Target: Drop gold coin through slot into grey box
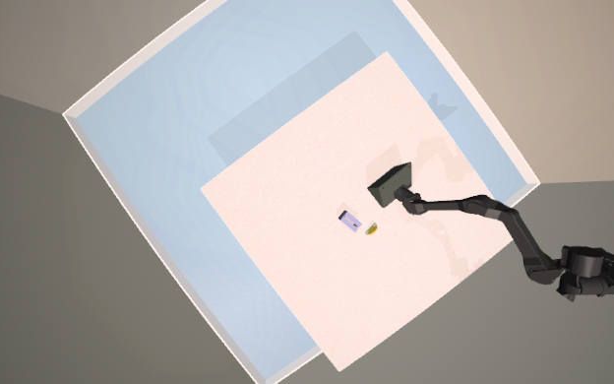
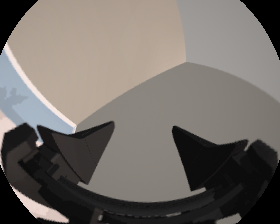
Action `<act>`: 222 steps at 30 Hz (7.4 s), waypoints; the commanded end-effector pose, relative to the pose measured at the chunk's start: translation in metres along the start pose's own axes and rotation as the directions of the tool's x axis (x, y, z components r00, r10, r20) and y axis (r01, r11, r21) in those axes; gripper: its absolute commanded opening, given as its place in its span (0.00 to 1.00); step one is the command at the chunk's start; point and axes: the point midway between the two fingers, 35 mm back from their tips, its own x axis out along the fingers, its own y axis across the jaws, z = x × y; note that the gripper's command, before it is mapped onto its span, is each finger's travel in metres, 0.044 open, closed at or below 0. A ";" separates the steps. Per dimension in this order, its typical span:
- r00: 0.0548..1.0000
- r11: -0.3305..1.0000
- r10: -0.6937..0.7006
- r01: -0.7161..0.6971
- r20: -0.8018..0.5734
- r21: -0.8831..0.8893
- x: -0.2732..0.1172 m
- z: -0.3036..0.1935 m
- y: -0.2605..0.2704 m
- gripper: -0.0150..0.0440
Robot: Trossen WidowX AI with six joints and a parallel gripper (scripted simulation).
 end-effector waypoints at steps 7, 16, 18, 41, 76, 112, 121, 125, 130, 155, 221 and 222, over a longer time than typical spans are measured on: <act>0.982 0.998 -0.037 0.047 -0.185 0.051 -0.007 -0.065 -0.003 0.62; 0.803 0.957 -0.138 0.258 -0.580 0.130 -0.068 -0.204 -0.015 0.53; 0.740 0.949 -0.143 0.292 -0.657 0.123 -0.090 -0.231 -0.015 0.53; -0.161 0.825 -0.097 0.540 -0.982 -0.170 -0.404 -0.348 0.003 0.53; -0.406 -0.117 0.793 0.630 -0.454 -0.768 -0.654 -0.061 0.250 0.53; -0.301 -0.264 0.811 0.576 -0.502 -0.773 -0.656 -0.091 0.320 0.53; -0.302 -0.264 0.811 0.576 -0.502 -0.773 -0.660 -0.098 0.332 0.53; -0.302 -0.265 0.810 0.576 -0.502 -0.773 -0.662 -0.101 0.337 0.53; -0.301 -0.265 0.810 0.577 -0.503 -0.772 -0.664 -0.105 0.343 0.53; -0.298 -0.269 0.809 0.579 -0.507 -0.769 -0.667 -0.115 0.360 0.25; -0.299 -0.543 0.811 -0.063 -0.503 -0.837 -0.641 -0.066 0.283 0.25; -0.299 -0.550 0.811 -0.096 -0.503 -0.830 -0.641 -0.066 0.283 0.25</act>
